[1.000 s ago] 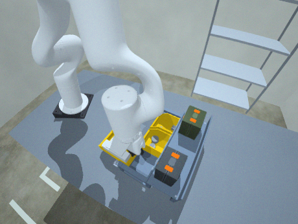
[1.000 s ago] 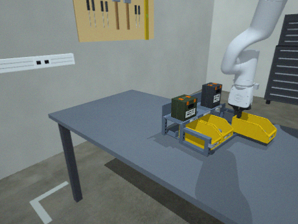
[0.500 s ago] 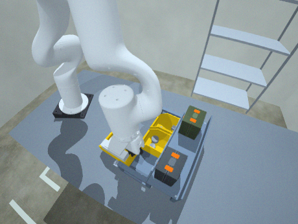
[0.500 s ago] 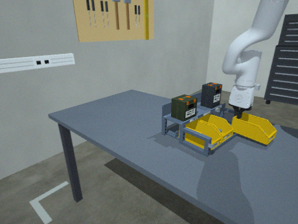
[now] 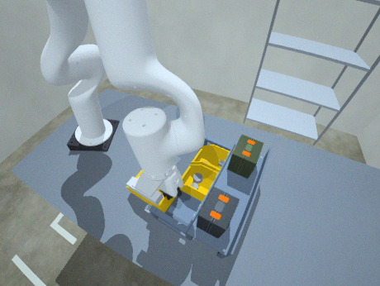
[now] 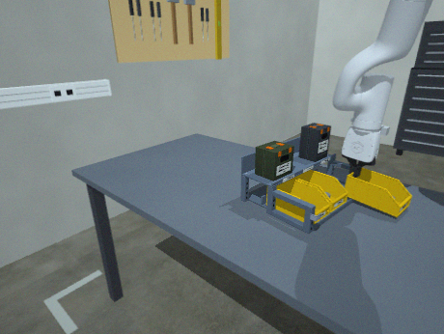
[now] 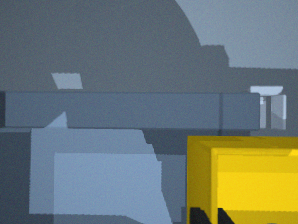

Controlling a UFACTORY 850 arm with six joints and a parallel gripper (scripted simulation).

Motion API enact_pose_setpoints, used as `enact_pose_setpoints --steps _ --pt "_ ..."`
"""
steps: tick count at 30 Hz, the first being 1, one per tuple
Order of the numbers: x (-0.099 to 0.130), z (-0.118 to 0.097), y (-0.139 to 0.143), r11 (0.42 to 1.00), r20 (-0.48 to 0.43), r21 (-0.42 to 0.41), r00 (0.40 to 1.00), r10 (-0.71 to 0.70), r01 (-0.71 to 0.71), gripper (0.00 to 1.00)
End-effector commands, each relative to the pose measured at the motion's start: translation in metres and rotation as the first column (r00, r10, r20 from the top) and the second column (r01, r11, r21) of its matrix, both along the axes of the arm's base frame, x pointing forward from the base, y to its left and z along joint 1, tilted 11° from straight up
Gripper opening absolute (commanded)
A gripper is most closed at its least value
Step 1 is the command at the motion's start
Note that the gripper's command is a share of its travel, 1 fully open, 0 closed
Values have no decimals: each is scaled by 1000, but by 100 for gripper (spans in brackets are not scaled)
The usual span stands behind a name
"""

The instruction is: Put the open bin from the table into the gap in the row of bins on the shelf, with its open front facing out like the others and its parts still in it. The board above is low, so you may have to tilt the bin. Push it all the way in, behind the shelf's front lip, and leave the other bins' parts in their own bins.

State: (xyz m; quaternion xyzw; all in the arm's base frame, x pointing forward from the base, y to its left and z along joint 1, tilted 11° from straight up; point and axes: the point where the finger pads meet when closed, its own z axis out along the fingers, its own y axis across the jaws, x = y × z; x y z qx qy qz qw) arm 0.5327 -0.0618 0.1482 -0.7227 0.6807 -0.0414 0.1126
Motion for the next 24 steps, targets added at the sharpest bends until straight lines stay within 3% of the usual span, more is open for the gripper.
enact_pose_setpoints --steps 1,24 --pt "1 1 0 1000 5 1 1000 1 -1 0" --pt "0 0 0 1000 39 3 999 -3 3 0"
